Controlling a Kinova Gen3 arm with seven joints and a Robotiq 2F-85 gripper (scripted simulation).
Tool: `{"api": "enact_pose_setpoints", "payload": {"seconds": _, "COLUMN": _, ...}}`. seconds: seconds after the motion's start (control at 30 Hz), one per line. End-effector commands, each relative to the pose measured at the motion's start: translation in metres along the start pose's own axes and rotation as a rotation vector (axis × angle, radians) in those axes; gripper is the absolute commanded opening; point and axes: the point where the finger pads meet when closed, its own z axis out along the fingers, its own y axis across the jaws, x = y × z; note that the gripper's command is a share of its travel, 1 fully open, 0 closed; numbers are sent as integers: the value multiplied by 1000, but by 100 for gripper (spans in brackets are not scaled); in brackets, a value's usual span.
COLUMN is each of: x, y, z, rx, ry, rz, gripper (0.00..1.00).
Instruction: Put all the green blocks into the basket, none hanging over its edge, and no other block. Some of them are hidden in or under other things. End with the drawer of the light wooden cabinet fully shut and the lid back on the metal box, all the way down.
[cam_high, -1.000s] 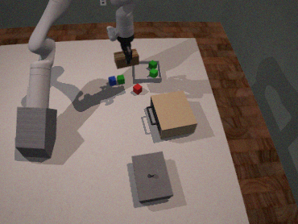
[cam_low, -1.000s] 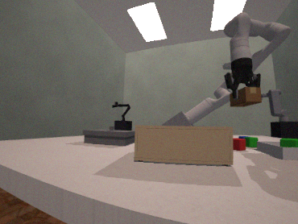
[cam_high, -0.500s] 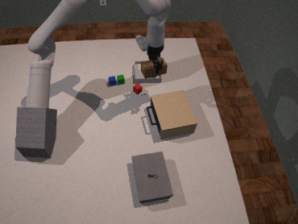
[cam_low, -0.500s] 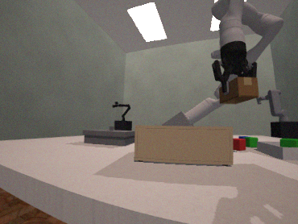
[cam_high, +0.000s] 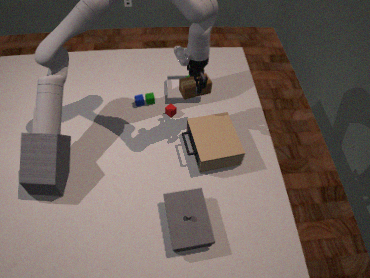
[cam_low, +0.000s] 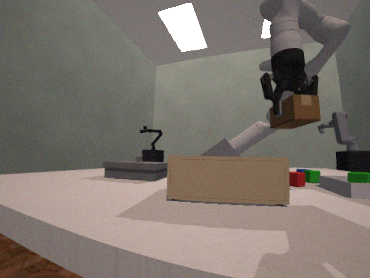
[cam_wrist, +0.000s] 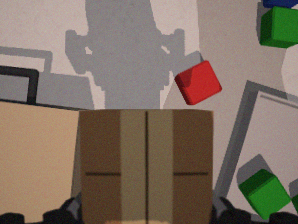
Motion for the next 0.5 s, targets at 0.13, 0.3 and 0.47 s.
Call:
{"api": "enact_pose_setpoints", "payload": {"seconds": 0.13, "x": 0, "y": 0, "z": -1, "rx": 1, "ry": -2, "rz": 0, "gripper": 67}}
{"api": "enact_pose_setpoints", "payload": {"seconds": 0.3, "x": 0, "y": 0, "z": 1, "rx": 1, "ry": -2, "rz": 0, "gripper": 67}}
{"api": "enact_pose_setpoints", "payload": {"seconds": 0.47, "x": 0, "y": 0, "z": 2, "rx": 1, "ry": -2, "rz": 0, "gripper": 67}}
